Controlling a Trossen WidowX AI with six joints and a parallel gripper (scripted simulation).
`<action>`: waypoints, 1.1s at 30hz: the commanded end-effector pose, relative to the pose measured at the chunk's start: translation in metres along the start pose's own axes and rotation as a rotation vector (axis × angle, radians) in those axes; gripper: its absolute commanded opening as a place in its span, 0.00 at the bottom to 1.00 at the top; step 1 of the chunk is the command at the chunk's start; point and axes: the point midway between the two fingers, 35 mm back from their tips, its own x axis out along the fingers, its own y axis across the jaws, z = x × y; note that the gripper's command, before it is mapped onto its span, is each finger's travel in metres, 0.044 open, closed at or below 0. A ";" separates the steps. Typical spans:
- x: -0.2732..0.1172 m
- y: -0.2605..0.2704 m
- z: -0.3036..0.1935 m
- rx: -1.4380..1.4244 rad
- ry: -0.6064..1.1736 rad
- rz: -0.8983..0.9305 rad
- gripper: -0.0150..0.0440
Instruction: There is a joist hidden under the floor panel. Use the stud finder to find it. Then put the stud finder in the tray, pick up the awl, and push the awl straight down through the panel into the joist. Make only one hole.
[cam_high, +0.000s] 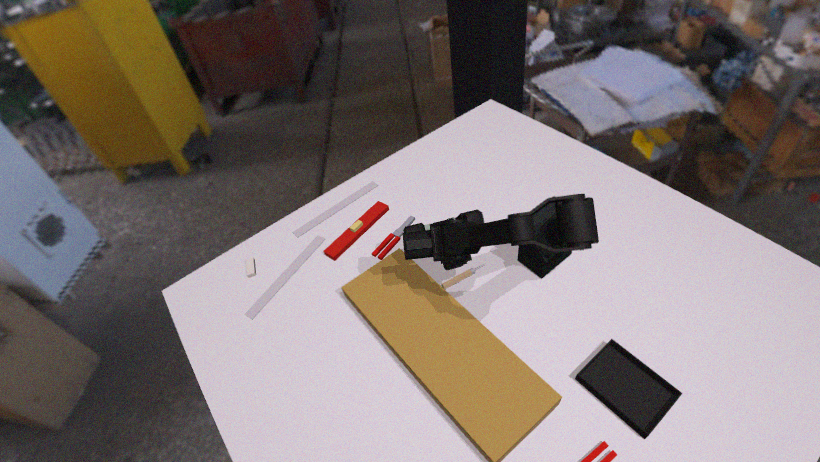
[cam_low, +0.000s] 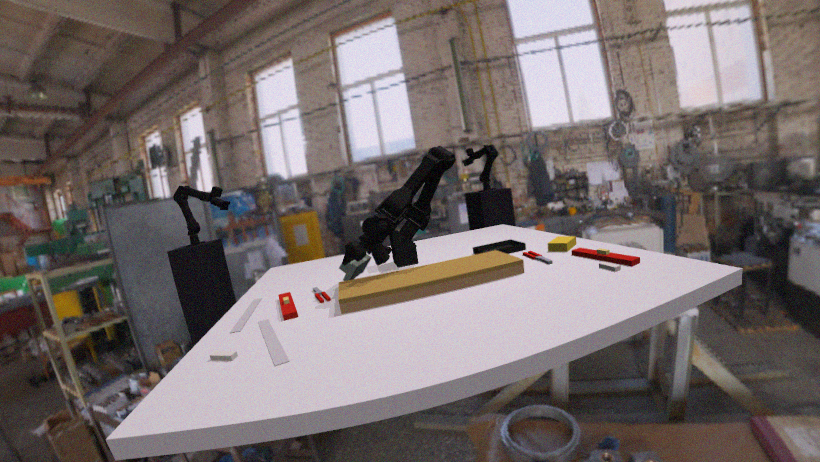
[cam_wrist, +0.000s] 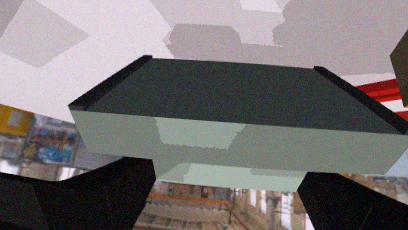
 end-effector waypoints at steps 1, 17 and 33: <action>0.001 0.000 -0.001 0.006 0.047 0.002 0.25; 0.000 0.000 0.003 0.007 0.154 -0.002 0.25; -0.005 0.001 -0.017 0.005 0.178 -0.022 0.25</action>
